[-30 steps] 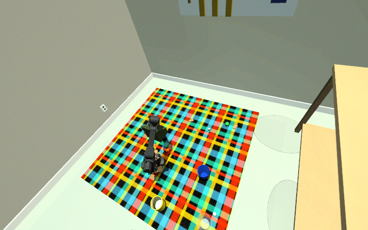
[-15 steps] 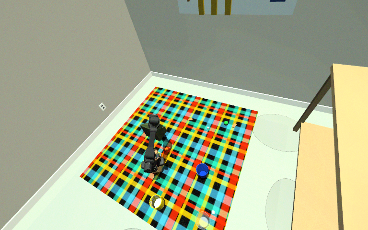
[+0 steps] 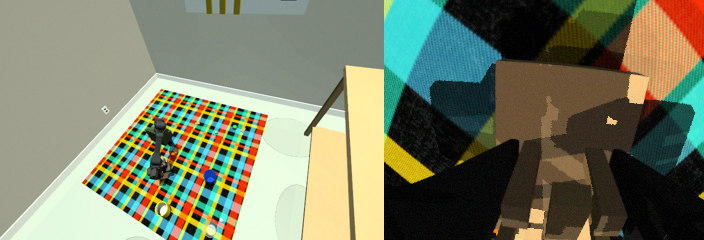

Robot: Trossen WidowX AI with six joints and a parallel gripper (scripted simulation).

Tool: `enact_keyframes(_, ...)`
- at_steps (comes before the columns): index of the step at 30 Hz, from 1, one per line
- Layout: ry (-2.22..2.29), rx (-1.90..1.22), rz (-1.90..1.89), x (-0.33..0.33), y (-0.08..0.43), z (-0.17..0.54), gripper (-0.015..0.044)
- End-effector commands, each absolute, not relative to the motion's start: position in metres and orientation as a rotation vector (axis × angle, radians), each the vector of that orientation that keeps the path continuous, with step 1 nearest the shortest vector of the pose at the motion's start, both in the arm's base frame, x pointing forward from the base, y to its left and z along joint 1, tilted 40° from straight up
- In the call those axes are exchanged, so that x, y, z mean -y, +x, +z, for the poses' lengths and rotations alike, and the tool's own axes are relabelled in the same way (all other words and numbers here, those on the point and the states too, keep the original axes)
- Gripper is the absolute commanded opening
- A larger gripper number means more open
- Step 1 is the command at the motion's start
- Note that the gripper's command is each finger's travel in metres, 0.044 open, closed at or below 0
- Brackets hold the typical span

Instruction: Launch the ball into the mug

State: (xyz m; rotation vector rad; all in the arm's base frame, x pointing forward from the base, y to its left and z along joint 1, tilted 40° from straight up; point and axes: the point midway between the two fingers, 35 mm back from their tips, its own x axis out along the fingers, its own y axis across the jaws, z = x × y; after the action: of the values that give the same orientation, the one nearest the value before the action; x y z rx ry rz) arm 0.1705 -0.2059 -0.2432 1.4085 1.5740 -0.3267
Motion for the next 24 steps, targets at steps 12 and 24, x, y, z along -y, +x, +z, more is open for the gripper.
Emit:
enact_keyframes(12,1.408,-1.574,-0.326,0.207,0.171,-0.243,0.0368)
enact_keyframes(24,1.41,-1.562,-0.338,0.263,0.158,-0.173,0.044)
